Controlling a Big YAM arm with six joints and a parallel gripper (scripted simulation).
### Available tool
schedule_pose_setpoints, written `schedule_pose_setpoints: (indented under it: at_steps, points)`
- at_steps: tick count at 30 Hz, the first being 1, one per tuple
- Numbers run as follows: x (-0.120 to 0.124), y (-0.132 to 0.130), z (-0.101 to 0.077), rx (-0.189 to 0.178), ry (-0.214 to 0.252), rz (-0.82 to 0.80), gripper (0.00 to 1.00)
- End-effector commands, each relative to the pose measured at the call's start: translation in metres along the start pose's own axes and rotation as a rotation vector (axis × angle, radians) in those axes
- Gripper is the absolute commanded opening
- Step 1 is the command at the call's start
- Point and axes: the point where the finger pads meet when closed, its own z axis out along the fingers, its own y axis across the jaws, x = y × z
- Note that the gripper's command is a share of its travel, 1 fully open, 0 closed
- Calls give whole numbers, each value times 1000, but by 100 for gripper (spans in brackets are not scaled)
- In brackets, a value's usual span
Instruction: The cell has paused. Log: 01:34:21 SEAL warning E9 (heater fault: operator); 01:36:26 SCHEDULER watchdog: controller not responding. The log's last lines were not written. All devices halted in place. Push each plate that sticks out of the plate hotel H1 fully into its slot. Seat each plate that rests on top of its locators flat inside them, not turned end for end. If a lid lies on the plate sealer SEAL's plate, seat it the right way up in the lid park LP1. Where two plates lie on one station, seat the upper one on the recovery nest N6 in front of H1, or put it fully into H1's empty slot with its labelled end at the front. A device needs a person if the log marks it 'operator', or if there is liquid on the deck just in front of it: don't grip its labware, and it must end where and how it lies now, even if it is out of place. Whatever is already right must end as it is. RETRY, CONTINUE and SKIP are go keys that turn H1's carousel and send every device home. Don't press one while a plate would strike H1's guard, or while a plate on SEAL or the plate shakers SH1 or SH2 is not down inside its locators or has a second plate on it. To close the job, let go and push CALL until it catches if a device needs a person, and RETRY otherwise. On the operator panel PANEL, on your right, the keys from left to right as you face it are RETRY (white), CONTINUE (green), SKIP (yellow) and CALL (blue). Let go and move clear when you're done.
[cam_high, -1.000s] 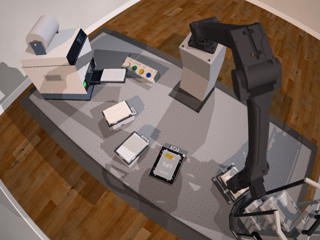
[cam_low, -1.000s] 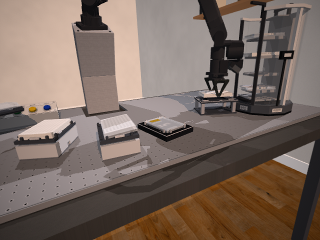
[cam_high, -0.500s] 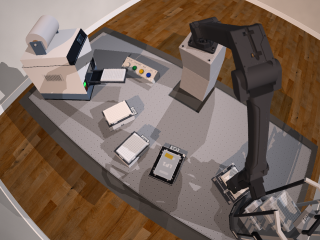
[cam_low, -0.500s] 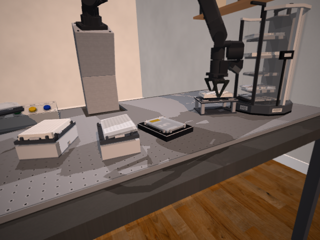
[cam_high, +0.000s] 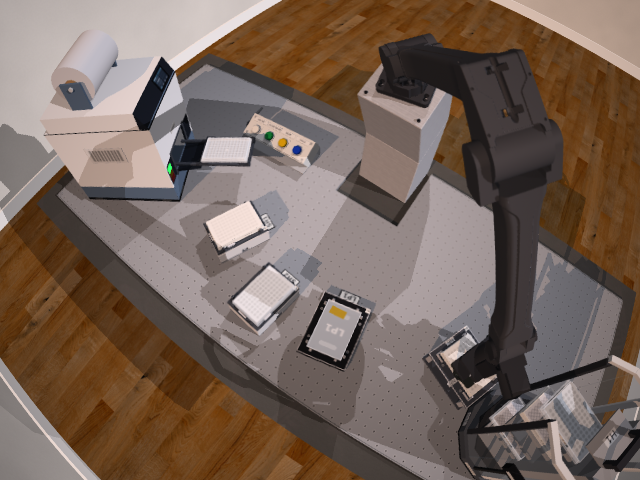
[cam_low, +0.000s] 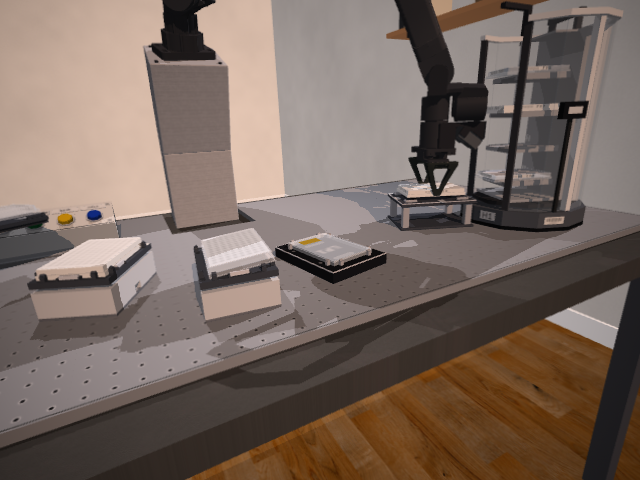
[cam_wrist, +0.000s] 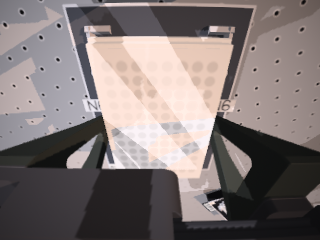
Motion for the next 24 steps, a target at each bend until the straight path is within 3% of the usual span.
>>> schedule_pose_setpoints:
  at_steps: [1, 24]
  points:
    - [-18, -11, -4, 12, -39, 7, 84]
    - [-13, -8, 6, 8, -26, 5, 84]
